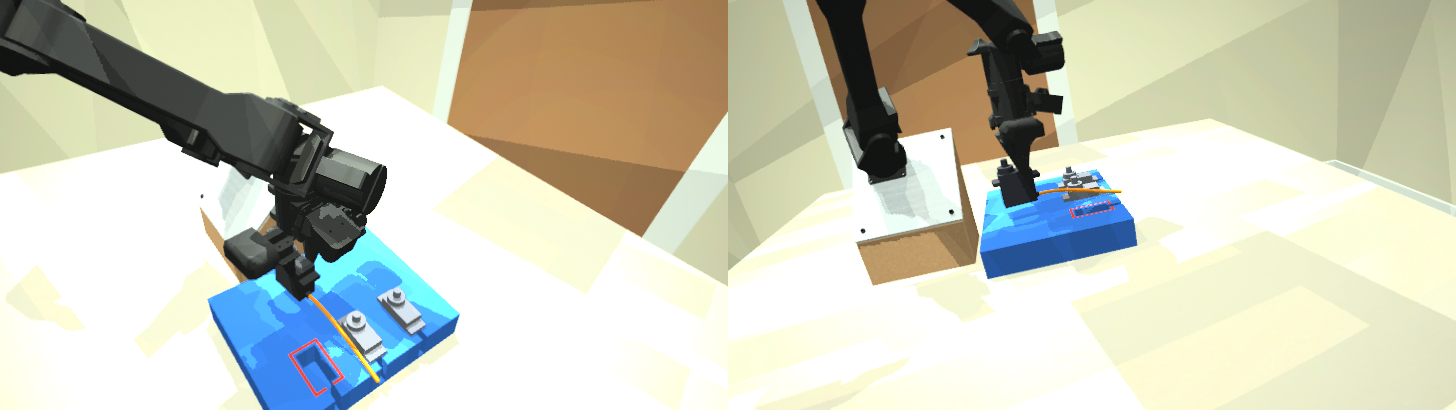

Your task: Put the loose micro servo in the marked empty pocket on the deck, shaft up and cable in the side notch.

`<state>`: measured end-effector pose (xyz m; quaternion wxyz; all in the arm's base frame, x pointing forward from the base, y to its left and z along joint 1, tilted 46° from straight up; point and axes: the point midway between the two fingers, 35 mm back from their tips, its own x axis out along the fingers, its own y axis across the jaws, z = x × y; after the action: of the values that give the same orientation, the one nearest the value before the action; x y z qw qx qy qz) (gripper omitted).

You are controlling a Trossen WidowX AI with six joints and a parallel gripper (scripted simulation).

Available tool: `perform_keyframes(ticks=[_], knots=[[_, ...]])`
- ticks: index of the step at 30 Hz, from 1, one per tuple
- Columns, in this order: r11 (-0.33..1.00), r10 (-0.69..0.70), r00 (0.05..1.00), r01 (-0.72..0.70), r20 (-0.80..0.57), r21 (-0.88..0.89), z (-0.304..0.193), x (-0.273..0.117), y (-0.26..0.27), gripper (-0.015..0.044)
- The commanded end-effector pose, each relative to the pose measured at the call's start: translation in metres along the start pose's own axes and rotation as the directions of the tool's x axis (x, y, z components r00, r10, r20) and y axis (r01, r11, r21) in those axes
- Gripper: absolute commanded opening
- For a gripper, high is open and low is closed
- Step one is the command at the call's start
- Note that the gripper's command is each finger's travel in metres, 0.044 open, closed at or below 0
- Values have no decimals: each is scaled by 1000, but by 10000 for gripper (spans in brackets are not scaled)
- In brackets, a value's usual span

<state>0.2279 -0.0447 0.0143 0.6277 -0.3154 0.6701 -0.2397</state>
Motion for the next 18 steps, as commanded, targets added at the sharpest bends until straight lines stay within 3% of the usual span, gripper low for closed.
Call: perform_keyframes(ticks=[1, 18], knots=[[1000, 5, 1000, -5, 9, 6, 2, -3, -12, 0], [1000, 3, 1000, -3, 10, 6, 15, -3, -41, 0]])
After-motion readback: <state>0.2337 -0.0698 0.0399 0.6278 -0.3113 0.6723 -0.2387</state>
